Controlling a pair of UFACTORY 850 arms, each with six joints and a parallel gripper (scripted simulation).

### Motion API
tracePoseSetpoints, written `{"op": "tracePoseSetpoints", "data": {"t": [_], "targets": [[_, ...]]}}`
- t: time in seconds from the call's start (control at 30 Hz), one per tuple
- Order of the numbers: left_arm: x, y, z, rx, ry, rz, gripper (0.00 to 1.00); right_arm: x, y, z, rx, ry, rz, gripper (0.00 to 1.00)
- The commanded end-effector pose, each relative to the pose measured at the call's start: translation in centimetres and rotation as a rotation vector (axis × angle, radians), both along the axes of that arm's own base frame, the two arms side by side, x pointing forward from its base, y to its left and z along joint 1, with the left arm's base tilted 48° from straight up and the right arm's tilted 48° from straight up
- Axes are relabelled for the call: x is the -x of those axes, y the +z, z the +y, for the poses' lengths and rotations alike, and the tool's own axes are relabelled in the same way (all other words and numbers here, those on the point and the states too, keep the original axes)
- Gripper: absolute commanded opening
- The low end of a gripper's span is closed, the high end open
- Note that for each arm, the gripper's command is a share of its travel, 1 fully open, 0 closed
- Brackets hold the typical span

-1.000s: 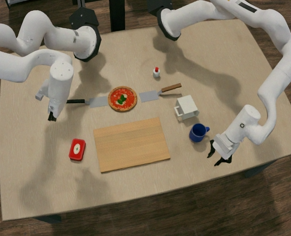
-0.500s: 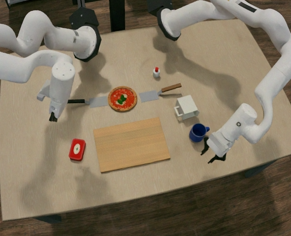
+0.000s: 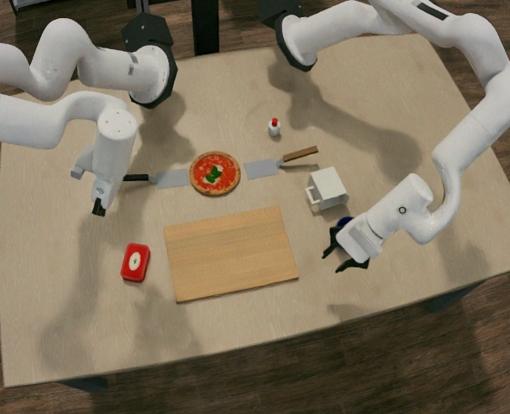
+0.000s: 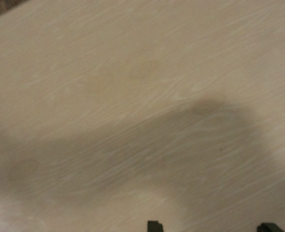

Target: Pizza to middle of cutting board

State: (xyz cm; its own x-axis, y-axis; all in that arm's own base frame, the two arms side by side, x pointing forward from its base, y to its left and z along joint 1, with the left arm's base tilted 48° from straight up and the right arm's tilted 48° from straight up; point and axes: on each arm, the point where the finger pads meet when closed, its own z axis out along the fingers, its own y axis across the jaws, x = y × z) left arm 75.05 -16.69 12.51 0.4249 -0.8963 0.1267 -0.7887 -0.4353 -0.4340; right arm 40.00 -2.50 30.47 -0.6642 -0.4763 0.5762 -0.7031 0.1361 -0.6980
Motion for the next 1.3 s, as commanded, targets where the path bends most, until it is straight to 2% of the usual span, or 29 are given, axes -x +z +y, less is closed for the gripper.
{"op": "tracePoseSetpoints", "data": {"t": [0.0, 0.03, 0.1, 0.2, 0.27, 0.37, 0.4, 0.43, 0.57, 0.6, 0.67, 0.77, 0.83, 0.93, 0.97, 1.0, 1.13, 1.17, 1.27], "targets": [[1.7, -1.8, -2.0, 0.094, 0.07, 0.03, 0.52, -0.1, -0.9, -0.5, 0.009, 0.018, 0.005, 0.52], [1.2, -1.2, -1.6, 0.079, 0.056, 0.021, 0.52, -0.1, -0.8, -0.4, 0.007, 0.016, 0.003, 0.52], [1.6, -1.6, -1.9, 0.09, 0.066, 0.027, 0.52, -0.1, -0.9, -0.5, 0.009, 0.019, 0.005, 0.52], [2.9, -2.9, -3.2, 0.156, 0.126, 0.045, 0.52, -0.1, -1.6, -0.9, 0.014, 0.033, 0.01, 0.52], [2.9, -2.9, -3.2, 0.156, 0.126, 0.045, 0.52, -0.1, -1.6, -0.9, 0.014, 0.033, 0.01, 0.52], [4.1, -4.1, -4.6, 0.229, 0.2, 0.06, 0.52, -0.2, -2.3, -1.2, 0.019, 0.048, 0.014, 0.52], [3.2, -3.2, -3.9, 0.197, 0.163, 0.047, 0.52, -0.2, -2.0, -1.0, 0.016, 0.042, 0.01, 0.52], [3.4, -3.4, -3.8, 0.19, 0.158, 0.052, 0.52, -0.2, -2.1, -1.1, 0.017, 0.042, 0.012, 0.52], [4.8, -4.7, -5.1, 0.255, 0.231, 0.069, 0.52, -0.2, -2.8, -1.4, 0.021, 0.056, 0.019, 0.52], [4.2, -4.2, -4.8, 0.241, 0.213, 0.061, 0.52, -0.2, -2.7, -1.4, 0.02, 0.054, 0.017, 0.52], [4.5, -4.5, -4.9, 0.246, 0.22, 0.065, 0.52, -0.2, -2.8, -1.4, 0.021, 0.055, 0.019, 0.52], [5.7, -5.6, -6.1, 0.308, 0.295, 0.079, 0.52, -0.1, -3.5, -1.8, 0.024, 0.069, 0.026, 0.52], [5.7, -5.6, -6.1, 0.308, 0.295, 0.079, 0.52, -0.1, -3.5, -1.8, 0.024, 0.069, 0.026, 0.52], [6.5, -6.3, -6.9, 0.362, 0.366, 0.085, 0.52, -0.1, -4.0, -2.0, 0.026, 0.081, 0.029, 0.52], [5.8, -5.7, -6.5, 0.339, 0.332, 0.077, 0.52, -0.2, -3.8, -1.9, 0.024, 0.076, 0.025, 0.52], [6.0, -5.8, -6.4, 0.333, 0.328, 0.08, 0.52, -0.1, -3.8, -1.9, 0.025, 0.076, 0.027, 0.52], [7.2, -7.0, -7.4, 0.387, 0.403, 0.093, 0.52, -0.1, -4.5, -2.2, 0.028, 0.089, 0.035, 0.52], [6.6, -6.4, -7.1, 0.373, 0.378, 0.086, 0.52, -0.1, -4.3, -2.1, 0.026, 0.086, 0.032, 0.52], [7.2, -6.9, -7.4, 0.387, 0.402, 0.093, 0.52, 0.0, -4.6, -2.3, 0.028, 0.09, 0.036, 0.52]]}}
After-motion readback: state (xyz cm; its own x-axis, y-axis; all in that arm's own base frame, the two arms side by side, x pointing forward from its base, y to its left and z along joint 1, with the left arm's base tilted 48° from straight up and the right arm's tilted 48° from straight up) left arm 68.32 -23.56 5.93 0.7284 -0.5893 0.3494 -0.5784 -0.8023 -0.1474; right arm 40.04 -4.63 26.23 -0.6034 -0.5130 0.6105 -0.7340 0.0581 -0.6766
